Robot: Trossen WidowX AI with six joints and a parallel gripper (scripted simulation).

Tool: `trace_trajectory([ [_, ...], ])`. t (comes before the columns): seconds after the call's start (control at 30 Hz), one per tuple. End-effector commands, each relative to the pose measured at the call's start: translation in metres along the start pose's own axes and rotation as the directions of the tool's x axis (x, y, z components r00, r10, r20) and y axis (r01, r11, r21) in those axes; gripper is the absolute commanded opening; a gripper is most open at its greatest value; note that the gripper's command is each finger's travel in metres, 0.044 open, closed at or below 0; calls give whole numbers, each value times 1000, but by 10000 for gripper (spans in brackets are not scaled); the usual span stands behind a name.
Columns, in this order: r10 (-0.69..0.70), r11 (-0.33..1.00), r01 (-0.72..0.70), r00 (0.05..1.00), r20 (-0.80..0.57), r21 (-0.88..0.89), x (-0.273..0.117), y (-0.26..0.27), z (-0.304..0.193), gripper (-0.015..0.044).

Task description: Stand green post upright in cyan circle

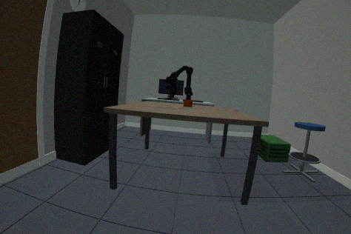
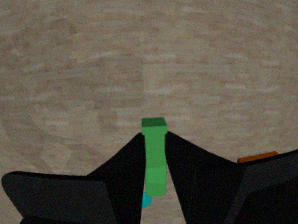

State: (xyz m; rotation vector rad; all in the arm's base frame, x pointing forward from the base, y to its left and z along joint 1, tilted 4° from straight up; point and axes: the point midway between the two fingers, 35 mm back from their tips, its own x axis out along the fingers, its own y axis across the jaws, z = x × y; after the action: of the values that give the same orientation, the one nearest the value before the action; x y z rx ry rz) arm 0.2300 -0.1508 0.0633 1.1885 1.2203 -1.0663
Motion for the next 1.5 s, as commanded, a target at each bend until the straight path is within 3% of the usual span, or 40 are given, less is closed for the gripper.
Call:
trace_trajectory([
  [0.0, 3, 1000, -3, 1000, 9, -4, -14, -1, 0, 23],
  [0.23, 2, 1000, -2, 1000, 8, -27, -26, -2, -3, 23],
  [0.7, 1, 879, 2, 1000, 6, -476, -29, 19, -43, 23],
  [1.07, 1, 645, 3, 1000, 5, -764, -32, 30, -75, 23],
  [1.47, 1, 289, 2, 1000, 2, -957, -35, 38, -112, 23],
])
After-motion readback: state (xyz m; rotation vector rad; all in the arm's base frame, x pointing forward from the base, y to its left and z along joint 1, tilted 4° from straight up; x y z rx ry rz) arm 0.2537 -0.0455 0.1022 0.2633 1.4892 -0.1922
